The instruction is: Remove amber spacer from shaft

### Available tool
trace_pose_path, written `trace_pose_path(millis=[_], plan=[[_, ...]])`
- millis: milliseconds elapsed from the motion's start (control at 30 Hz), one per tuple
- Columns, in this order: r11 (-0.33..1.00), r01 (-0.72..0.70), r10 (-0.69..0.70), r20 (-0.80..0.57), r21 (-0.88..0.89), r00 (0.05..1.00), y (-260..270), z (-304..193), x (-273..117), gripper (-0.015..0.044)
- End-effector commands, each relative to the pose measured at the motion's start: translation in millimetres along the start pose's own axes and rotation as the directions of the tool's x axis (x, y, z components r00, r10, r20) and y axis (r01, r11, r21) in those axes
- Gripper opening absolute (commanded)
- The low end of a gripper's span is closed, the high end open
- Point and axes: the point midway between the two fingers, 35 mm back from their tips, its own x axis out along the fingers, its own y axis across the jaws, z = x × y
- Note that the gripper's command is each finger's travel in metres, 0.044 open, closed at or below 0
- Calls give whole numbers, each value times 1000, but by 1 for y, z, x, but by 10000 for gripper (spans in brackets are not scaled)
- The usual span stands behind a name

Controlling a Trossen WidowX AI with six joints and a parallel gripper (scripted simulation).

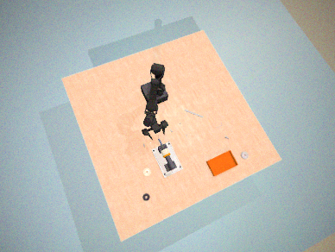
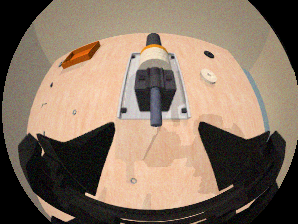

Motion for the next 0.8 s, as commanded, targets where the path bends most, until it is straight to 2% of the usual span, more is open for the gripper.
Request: trace_pose_path(millis=[0, 100, 167, 767], plan=[[1000, -1, 1, 95, 7, 996, -2, -7, 5, 440], [1000, -2, 1, 214, 4, 977, 0, -14, 4, 440], [1000, -2, 2, 241, 1, 971, 1, -15, 3, 440], [1000, -2, 2, 241, 1, 971, 1, -15, 3, 440]])
